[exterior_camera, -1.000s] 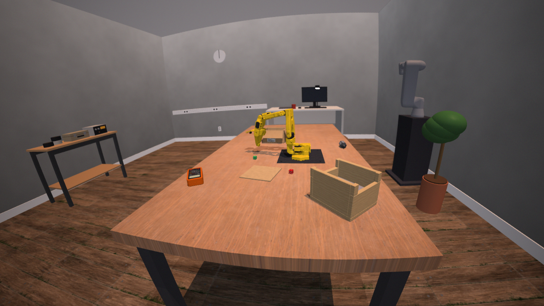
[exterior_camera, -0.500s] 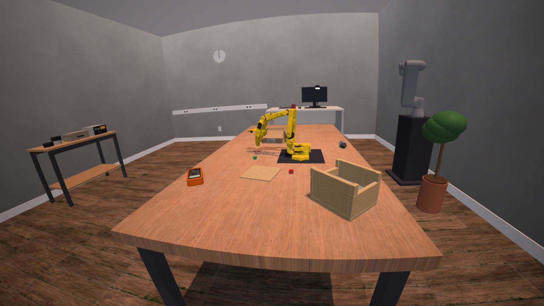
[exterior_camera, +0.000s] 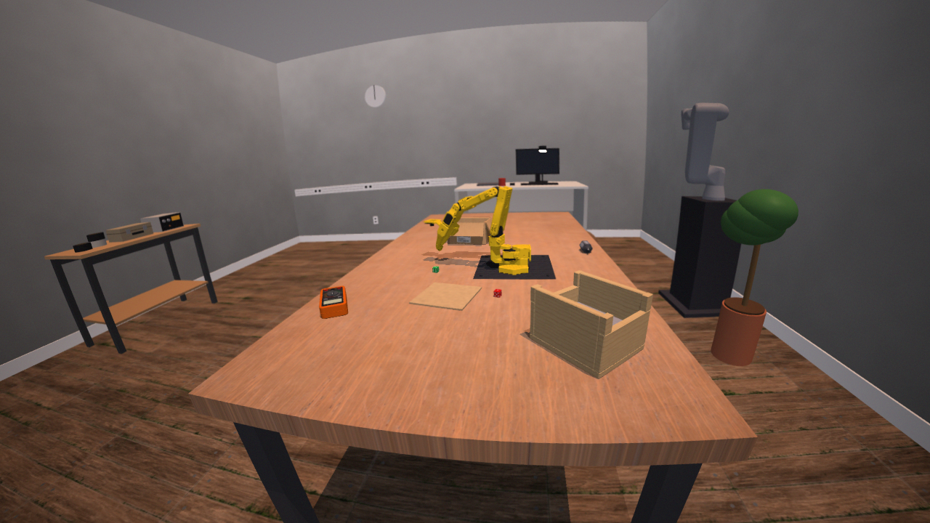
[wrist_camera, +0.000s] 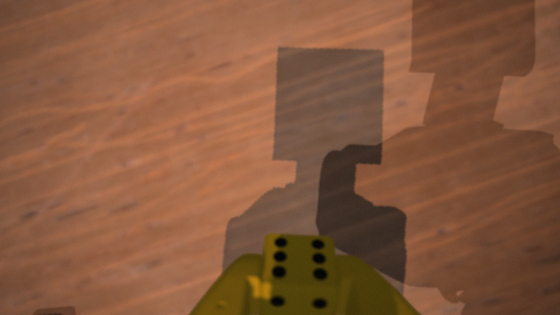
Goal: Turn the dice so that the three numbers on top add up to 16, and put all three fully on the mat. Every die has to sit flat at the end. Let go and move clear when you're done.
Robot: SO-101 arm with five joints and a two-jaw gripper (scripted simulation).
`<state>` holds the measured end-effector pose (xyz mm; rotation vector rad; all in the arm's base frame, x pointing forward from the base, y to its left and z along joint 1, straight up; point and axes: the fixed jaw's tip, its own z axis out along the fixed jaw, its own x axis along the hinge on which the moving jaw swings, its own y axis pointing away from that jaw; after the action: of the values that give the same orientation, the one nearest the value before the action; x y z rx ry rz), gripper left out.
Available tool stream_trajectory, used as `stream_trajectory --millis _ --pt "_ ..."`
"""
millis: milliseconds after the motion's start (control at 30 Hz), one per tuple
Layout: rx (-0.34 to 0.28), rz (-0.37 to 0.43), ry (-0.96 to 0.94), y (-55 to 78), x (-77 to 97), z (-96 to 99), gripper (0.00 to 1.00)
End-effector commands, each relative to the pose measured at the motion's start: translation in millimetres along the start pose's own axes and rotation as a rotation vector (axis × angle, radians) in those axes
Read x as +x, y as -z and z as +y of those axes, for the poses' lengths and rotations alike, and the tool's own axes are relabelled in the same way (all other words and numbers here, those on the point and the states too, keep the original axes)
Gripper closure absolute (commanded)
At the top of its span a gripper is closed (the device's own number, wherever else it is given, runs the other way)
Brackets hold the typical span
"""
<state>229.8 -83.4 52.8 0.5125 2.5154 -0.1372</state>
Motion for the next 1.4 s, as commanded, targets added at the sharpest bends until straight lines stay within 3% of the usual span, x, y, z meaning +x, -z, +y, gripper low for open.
stream_trajectory --millis 0,233,633,1000,1367 --pt "-0.007 -0.104 0.014 0.4 -1.7 2.0 1.00" --pt "-0.009 -0.198 0.016 1.7 -2.3 2.0 1.00" --pt "-0.009 -0.214 0.017 1.3 -2.6 2.0 1.00" --pt "-0.011 -0.288 0.018 -3.8 -5.4 2.1 1.00" --pt "-0.013 -0.458 0.020 -7.5 -8.5 2.2 1.00"
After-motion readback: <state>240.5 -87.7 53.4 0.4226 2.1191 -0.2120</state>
